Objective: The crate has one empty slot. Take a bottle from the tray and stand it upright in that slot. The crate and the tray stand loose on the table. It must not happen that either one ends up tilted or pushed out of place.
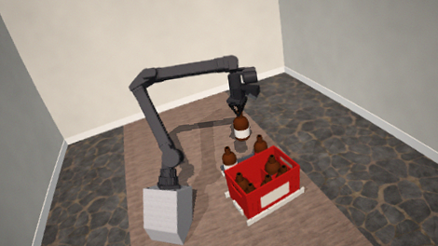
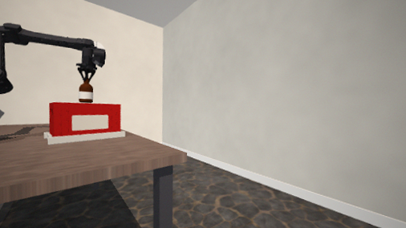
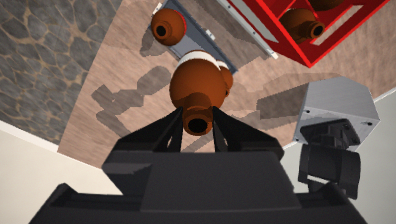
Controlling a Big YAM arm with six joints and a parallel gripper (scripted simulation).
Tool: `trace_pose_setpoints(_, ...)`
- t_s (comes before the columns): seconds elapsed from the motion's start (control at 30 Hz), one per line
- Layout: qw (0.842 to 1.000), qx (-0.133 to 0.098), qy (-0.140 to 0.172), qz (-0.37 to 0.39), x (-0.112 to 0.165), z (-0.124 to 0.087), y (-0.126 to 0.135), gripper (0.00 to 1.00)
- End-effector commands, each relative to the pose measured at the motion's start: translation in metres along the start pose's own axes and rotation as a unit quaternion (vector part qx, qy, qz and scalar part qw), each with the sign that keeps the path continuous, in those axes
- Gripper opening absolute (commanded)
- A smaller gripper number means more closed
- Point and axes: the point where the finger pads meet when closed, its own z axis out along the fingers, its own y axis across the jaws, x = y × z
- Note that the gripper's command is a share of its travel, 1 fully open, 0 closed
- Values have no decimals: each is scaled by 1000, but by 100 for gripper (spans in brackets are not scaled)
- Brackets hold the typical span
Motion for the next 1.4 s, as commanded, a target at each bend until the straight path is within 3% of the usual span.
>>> trace_pose_setpoints(0.0, 999, -17, -34, -19, -2, -33, 16, 0)
trace_pose_setpoints(1.37, 1000, -11, -24, -10, -21, -26, -2, 0)
